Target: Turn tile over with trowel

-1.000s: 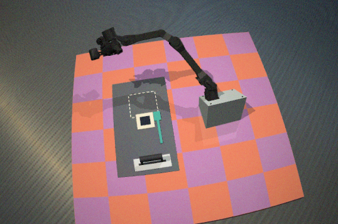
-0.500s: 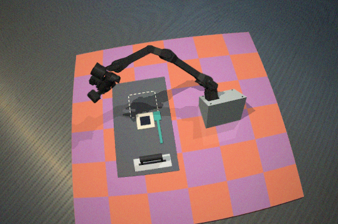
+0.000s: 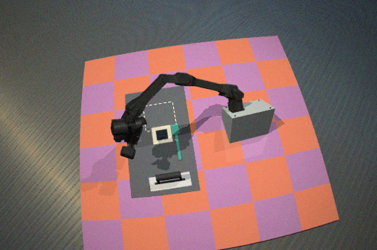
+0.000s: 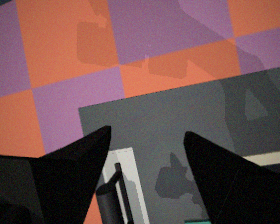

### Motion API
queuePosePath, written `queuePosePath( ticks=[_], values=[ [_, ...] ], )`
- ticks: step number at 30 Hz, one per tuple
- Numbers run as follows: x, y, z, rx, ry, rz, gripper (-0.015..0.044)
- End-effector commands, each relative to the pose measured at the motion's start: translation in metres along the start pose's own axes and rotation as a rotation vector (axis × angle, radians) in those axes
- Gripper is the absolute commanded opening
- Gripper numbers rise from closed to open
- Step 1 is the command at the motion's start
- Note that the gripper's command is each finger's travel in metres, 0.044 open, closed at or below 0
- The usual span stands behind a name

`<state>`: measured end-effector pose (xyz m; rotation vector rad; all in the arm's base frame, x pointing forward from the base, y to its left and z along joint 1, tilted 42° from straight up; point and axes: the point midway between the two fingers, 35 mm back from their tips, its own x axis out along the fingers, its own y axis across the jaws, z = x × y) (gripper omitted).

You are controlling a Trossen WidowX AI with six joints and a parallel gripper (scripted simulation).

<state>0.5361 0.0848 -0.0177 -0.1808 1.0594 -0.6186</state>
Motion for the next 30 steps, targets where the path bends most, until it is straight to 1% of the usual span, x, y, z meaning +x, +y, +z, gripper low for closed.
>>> queuePosePath(
  ticks=[1, 6, 11, 13, 30],
  values=[
    [0.01, 0.022, -0.042, -0.073, 0.083, -0.023, 0.027],
    [0.021, 0.044, -0.105, -0.187, 0.192, -0.074, 0.027],
    [0.029, 0.056, -0.167, -0.298, 0.292, -0.147, 0.027],
    [0.03, 0.057, -0.183, -0.325, 0.315, -0.169, 0.027],
    [0.051, 0.053, -0.19, -0.329, 0.318, -0.172, 0.027]
  ],
)
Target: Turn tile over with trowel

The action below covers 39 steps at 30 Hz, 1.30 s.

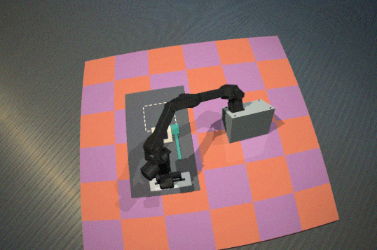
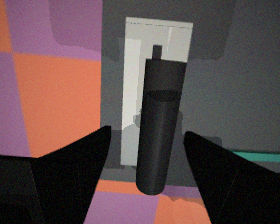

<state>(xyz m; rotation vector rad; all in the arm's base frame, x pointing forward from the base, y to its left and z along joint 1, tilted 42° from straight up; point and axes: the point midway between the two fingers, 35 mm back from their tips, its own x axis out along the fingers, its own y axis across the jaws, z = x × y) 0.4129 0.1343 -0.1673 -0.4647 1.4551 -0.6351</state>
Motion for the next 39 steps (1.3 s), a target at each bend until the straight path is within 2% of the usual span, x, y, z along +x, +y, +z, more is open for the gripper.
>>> queuePosePath(
  ticks=[1, 16, 37, 39],
  values=[
    [0.01, -0.001, -0.002, -0.008, 0.006, -0.008, 0.027],
    [0.031, -0.002, -0.002, -0.008, 0.006, -0.01, 0.027],
    [0.031, -0.002, -0.002, -0.008, 0.006, -0.01, 0.013],
    [0.031, -0.002, -0.002, -0.008, 0.006, -0.01, 0.013]
  ],
)
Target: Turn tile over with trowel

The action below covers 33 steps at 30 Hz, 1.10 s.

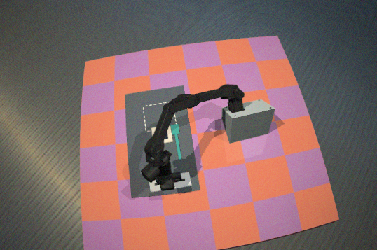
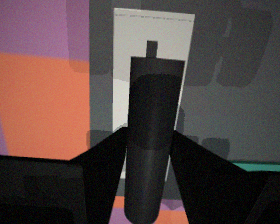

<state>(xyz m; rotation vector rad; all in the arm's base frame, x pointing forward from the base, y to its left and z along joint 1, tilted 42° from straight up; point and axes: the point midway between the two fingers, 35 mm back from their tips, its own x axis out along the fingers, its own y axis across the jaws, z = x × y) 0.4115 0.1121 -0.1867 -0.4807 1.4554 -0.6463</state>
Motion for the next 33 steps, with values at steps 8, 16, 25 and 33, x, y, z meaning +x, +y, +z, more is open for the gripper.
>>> queuePosePath(
  ticks=[8, 16, 25, 33],
  values=[
    [0.0021, 0.0025, -0.0012, 0.071, 0.004, 0.008, 0.013],
    [0.0021, 0.0025, -0.0012, 0.311, 0.005, 0.007, 0.013],
    [0.0021, 0.0025, -0.0012, 0.58, 0.006, 0.006, 0.013],
    [0.0021, 0.0025, -0.0012, 0.81, 0.007, 0.006, 0.013]
  ],
)
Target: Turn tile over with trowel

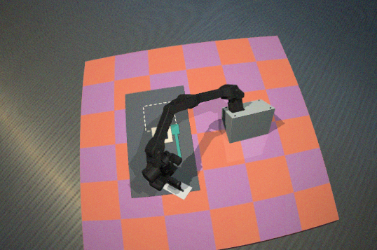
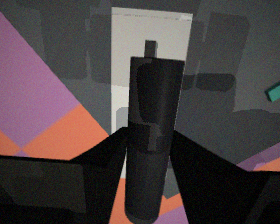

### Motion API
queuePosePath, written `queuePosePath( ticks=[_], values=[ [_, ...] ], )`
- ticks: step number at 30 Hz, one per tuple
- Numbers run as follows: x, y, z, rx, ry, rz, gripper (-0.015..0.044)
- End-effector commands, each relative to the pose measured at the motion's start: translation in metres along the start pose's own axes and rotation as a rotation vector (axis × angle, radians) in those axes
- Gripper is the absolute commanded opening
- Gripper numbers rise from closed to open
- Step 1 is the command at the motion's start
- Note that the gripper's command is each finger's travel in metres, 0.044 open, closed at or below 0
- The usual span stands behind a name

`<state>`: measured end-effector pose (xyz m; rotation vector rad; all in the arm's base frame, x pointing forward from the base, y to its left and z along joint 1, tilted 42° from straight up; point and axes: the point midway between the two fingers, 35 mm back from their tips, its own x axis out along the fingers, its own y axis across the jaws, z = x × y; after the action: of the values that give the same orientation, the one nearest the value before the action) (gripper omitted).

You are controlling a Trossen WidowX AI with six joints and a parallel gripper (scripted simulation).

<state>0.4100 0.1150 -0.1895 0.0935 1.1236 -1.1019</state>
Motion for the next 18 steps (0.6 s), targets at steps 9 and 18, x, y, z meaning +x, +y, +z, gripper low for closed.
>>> queuePosePath(
  ticks=[9, 18],
  values=[
    [0.0019, -0.0005, 0.0015, 0.344, 0.001, -0.002, 0.013],
    [0.0019, -0.0005, 0.0015, 0.472, 0.0, -0.003, 0.013]
  ],
)
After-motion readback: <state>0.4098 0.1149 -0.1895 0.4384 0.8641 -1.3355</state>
